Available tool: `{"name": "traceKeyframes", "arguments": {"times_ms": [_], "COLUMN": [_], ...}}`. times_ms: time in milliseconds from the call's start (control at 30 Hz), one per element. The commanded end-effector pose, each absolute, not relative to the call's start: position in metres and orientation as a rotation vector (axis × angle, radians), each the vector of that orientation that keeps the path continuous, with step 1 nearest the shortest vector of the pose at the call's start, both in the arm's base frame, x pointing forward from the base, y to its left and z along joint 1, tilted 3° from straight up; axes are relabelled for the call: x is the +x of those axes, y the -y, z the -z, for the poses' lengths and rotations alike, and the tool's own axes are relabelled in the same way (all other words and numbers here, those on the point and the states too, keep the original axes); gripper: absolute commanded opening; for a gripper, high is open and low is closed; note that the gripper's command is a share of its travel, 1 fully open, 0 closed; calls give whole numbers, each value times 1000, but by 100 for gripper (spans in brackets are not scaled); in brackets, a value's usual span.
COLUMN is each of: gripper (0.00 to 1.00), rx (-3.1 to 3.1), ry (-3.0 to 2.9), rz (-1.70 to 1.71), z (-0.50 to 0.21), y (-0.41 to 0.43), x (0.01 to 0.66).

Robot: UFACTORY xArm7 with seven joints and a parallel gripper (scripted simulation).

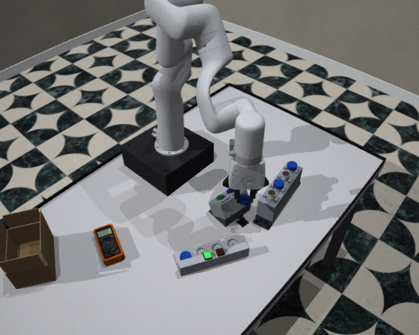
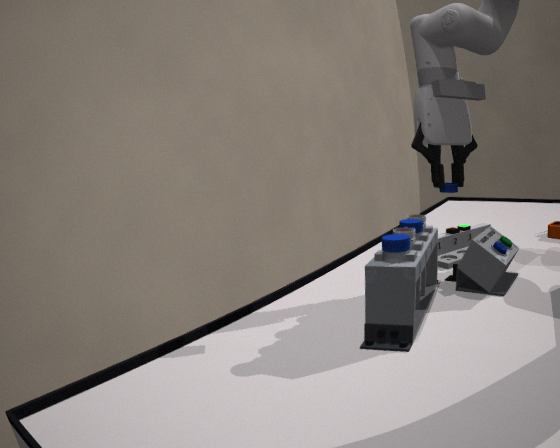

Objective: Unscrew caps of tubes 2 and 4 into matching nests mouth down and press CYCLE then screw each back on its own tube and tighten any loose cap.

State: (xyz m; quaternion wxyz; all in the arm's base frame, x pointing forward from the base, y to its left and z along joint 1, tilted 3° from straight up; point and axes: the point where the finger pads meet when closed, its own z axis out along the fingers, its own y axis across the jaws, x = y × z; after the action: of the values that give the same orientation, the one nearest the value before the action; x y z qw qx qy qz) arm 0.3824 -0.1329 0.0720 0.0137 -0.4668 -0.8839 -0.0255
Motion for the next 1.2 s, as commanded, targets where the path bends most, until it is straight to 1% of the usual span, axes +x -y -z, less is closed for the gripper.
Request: {"name": "traceKeyframes", "arguments": {"times_ms": [0, 433, 500, 800, 1167], "gripper": [0, 0, 0, 0, 0], "rx": [-1473, -1473, -1473, -1473, -1473], "ry": [2752, 2752, 2752, 2752, 2752], "rz": [61, 63, 63, 64, 64], "z": [-75, -80, -80, -83, -77], "y": [113, 7, 7, -66, -71], "x": [389, 412, 412, 428, 429]}}
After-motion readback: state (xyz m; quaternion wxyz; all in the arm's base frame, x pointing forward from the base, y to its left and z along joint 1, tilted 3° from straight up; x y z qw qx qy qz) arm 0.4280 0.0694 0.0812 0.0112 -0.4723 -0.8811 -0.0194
